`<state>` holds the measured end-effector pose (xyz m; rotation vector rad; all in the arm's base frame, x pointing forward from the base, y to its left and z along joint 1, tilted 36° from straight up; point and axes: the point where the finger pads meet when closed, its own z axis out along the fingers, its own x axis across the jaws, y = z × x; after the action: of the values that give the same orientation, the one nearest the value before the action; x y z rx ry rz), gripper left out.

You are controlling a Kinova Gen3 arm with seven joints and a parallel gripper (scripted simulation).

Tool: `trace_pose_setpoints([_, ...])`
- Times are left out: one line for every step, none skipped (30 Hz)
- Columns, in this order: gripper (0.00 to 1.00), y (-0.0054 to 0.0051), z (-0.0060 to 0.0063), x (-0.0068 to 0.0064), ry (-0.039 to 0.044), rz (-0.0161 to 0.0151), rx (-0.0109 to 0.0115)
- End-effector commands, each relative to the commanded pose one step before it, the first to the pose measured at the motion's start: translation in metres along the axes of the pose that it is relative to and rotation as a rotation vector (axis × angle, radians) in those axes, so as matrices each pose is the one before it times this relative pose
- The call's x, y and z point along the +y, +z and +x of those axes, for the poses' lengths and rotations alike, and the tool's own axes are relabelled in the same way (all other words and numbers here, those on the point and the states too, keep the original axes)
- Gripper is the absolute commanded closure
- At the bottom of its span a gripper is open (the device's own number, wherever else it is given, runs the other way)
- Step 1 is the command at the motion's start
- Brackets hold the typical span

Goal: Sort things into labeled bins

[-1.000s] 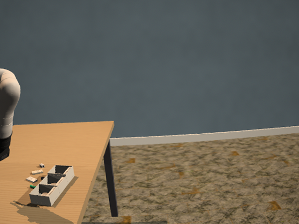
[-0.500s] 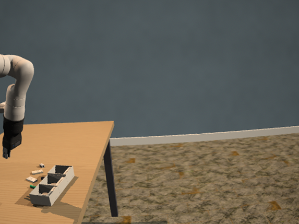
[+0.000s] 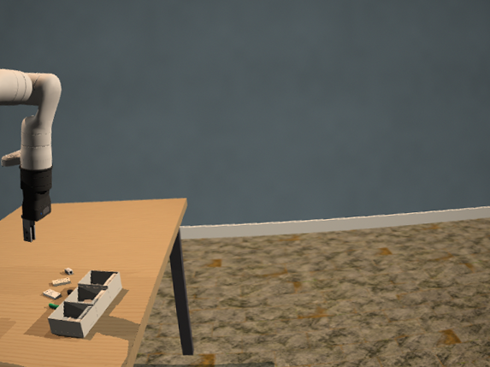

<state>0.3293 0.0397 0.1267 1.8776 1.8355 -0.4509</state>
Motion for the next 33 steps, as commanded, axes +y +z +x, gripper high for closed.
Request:
trace_pose_setpoints([0.69,-0.00493,0.01409,-0.00235,-0.03692,-0.01128,0.00235])
trace_pose_setpoints([0.69,0.0,0.0,0.0,0.0,0.0,0.0])
trace_pose_setpoints([0.69,-0.00371,0.00736,0.00129,-0.02454,-0.04297,-0.00704])
trace_pose_setpoints([0.69,-0.00369,0.00729,0.00159,-0.01528,-0.02676,-0.00437])
trace_pose_setpoints([0.69,-0.00367,0.00727,0.00179,0.0,0.0,0.00003])
trace_pose_setpoints([0.69,-0.00047,0.00093,0.00024,0.0,0.0,0.0])
trace_pose_setpoints([0.69,0.0,0.00001,0.00001,0.0,0.0,0.0])
trace_pose_setpoints([0.69,-0.00385,0.00729,0.00117,-0.0238,-0.04378,-0.00399])
trace_pose_setpoints([0.69,-0.00381,0.00725,0.0015,-0.01524,-0.02804,-0.00255])
trace_pose_setpoints([0.69,-0.00378,0.00723,0.0017,0.00001,0.0,0.00002])
trace_pose_setpoints([0.69,-0.00101,0.00193,0.00047,0.0,0.0,0.00001])
trace_pose_setpoints([0.69,0.0,0.00001,0.00002,0.0,0.0,0.0])
trace_pose_setpoints([0.69,0.0,0.00001,0.00001,0.0,0.0,0.0])
trace_pose_setpoints([0.69,0.0,0.0,0.00001,0.0,0.0,0.0])
trace_pose_setpoints([0.69,0.0,0.0,0.0,0.0,0.0,0.0])
trace_pose_setpoints([0.69,0.0,0.0,0.0,0.0,0.0,0.0])
trace_pose_setpoints([0.69,0.0,0.0,0.0,0.0,0.0,0.0])
trace_pose_setpoints([0.69,0.0,0.0,0.0,0.0,0.0,0.0])
trace_pose_setpoints([0.69,0.0,0.0,0.0,0.0,0.0,0.0])
trace_pose_setpoints([0.69,0.0,-0.00005,0.0,0.0,0.0,0.00001])
trace_pose_setpoints([0.69,0.0,0.00001,0.0,0.0,0.0,0.0])
trace_pose_setpoints([0.69,0.0,0.00001,0.0,0.0,0.0,0.0])
trace_pose_setpoints([0.69,0.0,0.00001,0.0,0.0,0.0,0.0])
trace_pose_setpoints([0.69,0.0,0.00001,0.0,0.0,0.0,0.0])
trace_pose_setpoints([0.69,0.0,0.0,0.0,0.0,0.0,0.0])
trace_pose_setpoints([0.69,0.0,0.0,0.0,0.0,0.0,0.0])
trace_pose_setpoints([0.69,0.00486,-0.00556,0.00383,-0.05,-0.00002,-0.00003])
trace_pose_setpoints([0.69,0.00486,-0.00576,0.00354,-0.05,-0.00002,-0.00003])
trace_pose_setpoints([0.69,0.00486,-0.00594,0.00325,-0.05,-0.00002,-0.00003])
trace_pose_setpoints([0.69,0.00486,-0.0061,0.00295,-0.05,-0.00001,-0.00003])
trace_pose_setpoints([0.69,0.00486,-0.00624,0.00264,-0.05,-0.00001,-0.00003])
trace_pose_setpoints([0.69,0.00483,-0.00639,0.00243,-0.05002,0.00001,-0.00002])
trace_pose_setpoints([0.69,0.00485,-0.00647,0.00202,-0.04954,-0.0001,-0.00005])
